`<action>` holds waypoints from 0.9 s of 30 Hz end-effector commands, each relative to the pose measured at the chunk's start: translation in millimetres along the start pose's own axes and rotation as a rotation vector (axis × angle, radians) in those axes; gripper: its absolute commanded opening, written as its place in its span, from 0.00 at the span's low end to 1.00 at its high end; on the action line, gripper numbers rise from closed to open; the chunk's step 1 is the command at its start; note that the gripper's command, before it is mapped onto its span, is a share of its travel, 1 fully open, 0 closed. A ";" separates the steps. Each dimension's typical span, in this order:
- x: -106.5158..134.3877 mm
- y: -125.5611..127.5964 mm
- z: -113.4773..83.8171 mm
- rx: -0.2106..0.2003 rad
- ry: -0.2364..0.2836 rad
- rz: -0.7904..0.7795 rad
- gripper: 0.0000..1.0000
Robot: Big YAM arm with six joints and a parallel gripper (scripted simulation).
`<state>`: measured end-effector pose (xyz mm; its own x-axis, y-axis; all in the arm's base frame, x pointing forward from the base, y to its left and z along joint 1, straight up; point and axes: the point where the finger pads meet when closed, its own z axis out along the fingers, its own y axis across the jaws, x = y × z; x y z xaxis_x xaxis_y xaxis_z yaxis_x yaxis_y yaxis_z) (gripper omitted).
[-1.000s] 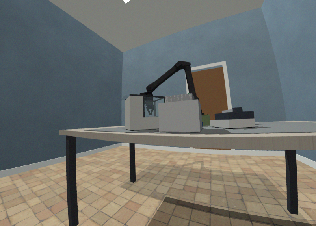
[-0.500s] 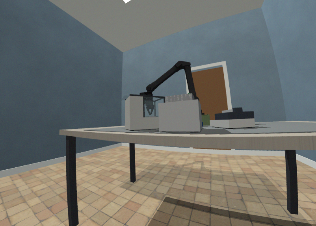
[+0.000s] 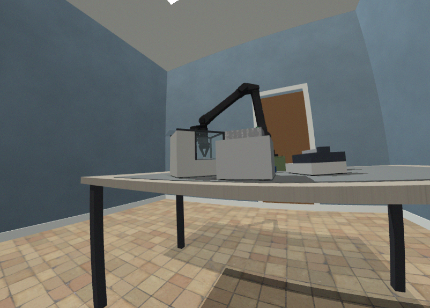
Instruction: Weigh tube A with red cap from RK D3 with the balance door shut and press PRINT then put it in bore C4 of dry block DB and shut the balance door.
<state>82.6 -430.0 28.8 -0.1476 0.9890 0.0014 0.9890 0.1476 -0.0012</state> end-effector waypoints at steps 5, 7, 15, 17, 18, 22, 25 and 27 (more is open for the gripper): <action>-13.0 1.8 -9.5 -0.003 -0.036 0.000 0.09; -12.9 1.8 -9.5 -0.003 -0.036 0.000 0.09; -12.4 1.8 -9.5 -0.003 -0.036 0.000 0.09; -12.2 1.8 -9.5 -0.003 -0.036 0.000 0.09; -12.1 1.8 -9.5 -0.003 -0.036 0.000 0.09; -11.8 1.8 -9.5 -0.003 -0.036 0.000 0.09; -11.7 1.8 -9.5 -0.003 -0.036 0.000 0.09; -4.0 5.6 -9.2 -0.005 -0.041 -0.002 0.09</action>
<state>82.6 -430.0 28.7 -0.1476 0.9890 0.0008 0.9890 0.1476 -0.0012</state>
